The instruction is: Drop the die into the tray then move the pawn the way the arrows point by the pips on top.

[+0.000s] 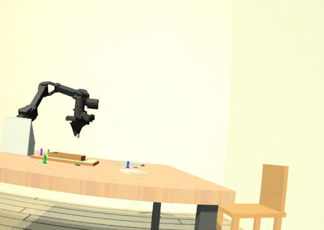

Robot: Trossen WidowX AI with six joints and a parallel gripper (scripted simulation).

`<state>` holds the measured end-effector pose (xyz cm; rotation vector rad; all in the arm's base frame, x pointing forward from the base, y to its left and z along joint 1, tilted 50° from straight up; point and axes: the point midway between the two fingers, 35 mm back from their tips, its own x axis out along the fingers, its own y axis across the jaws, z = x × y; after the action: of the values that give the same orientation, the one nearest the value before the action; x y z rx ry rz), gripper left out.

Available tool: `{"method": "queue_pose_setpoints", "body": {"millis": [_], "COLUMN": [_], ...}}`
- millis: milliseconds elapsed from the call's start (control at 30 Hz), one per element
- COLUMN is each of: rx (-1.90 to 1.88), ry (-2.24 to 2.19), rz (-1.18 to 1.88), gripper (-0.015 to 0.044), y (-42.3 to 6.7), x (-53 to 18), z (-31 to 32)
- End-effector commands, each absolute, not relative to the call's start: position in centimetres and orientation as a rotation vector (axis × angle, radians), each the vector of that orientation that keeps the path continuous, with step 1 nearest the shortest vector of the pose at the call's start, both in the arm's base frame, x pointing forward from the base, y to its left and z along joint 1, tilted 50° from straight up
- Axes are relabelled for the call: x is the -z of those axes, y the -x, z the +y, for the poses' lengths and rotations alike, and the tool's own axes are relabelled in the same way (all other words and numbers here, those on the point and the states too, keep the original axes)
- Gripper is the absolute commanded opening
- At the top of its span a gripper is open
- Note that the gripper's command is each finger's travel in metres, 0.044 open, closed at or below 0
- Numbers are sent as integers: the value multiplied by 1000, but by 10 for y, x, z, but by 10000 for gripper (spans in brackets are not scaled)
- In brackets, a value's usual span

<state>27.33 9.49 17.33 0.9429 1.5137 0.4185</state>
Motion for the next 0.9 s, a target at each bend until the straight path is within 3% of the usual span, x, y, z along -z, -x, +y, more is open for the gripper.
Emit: {"method": "queue_pose_setpoints", "body": {"millis": [0, 867], "rx": [-427, 290], "ry": [-943, -1585], "rz": [1514, 1708], "gripper": [0, 0], "y": [-271, -289], "x": [-179, -54], "z": [93, 21]}}
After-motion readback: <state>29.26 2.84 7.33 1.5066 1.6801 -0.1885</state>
